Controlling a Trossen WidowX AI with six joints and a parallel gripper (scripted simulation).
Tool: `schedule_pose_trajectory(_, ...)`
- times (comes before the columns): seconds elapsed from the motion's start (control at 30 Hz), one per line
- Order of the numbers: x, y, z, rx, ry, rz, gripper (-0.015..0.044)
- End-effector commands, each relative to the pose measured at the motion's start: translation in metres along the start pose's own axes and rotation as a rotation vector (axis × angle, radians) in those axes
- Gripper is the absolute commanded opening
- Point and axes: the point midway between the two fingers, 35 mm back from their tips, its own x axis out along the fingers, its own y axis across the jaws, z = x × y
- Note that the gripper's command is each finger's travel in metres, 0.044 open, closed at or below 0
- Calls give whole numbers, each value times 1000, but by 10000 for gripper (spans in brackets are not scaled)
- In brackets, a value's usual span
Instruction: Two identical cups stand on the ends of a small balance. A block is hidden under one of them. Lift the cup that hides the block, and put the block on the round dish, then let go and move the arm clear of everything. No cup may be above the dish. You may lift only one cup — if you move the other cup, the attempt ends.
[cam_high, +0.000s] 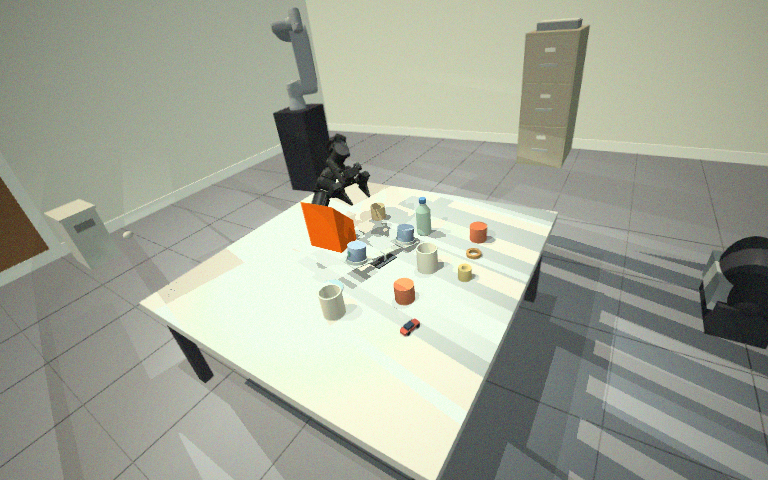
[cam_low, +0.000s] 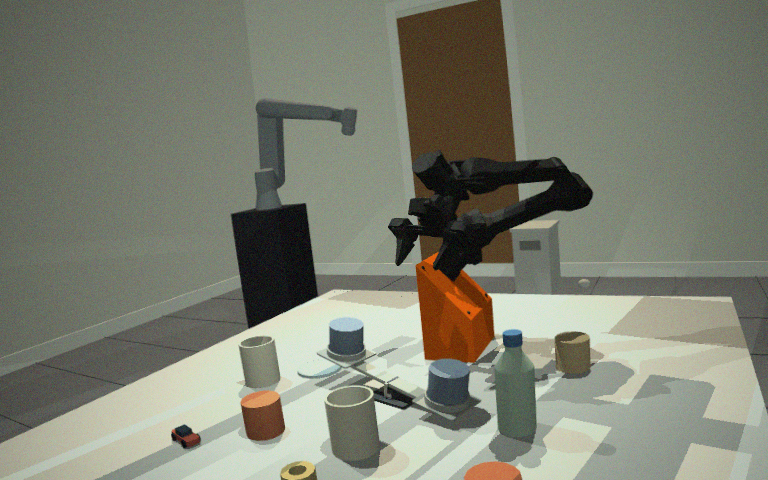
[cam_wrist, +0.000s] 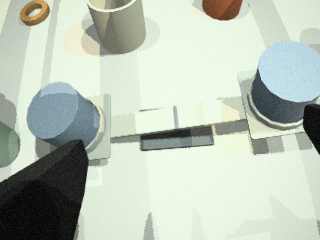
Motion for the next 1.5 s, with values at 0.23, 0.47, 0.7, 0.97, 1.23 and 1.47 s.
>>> schedule_pose_trajectory(0.23,3,-2,-5,55,31,-3,440)
schedule_pose_trajectory(0.47,13,16,6,-114,134,43,440)
schedule_pose_trajectory(0.7,26,33,20,-314,224,97,440)
schedule_pose_trajectory(0.97,47,54,30,-539,329,165,440)
schedule_pose_trajectory(1.23,73,74,33,-756,424,250,440)
schedule_pose_trajectory(1.47,97,93,32,-934,487,342,440)
